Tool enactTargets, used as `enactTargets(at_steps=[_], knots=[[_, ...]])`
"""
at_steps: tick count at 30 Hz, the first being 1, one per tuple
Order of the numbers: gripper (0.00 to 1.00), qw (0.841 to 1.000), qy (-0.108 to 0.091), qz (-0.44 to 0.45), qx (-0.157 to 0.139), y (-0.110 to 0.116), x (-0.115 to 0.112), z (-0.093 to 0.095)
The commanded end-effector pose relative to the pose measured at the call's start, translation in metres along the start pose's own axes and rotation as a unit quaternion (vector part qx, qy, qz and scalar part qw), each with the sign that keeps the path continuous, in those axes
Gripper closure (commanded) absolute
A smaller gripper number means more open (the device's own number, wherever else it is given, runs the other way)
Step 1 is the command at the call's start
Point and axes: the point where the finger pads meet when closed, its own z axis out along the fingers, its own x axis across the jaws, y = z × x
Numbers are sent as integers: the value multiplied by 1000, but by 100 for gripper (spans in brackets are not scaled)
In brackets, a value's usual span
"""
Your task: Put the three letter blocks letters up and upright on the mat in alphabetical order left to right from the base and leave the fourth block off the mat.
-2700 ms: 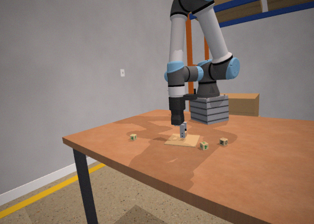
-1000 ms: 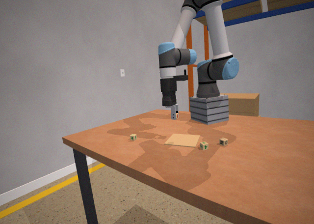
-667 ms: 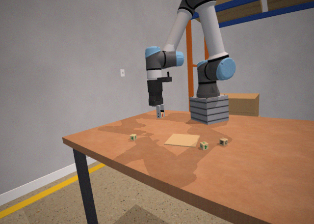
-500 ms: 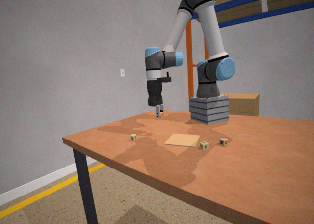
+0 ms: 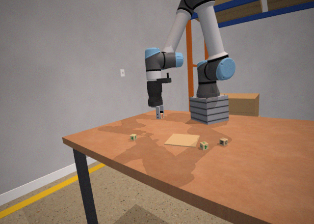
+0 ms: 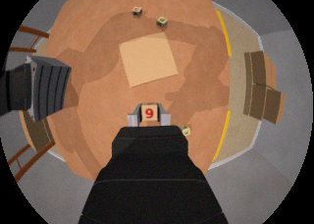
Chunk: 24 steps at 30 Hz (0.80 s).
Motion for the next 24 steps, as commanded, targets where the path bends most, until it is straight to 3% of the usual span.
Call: enactTargets(at_steps=[1,16,24], knots=[[51,1000,0,0,0,0,0,3],[51,1000,0,0,0,0,2,62],[51,1000,0,0,0,0,3,82]])
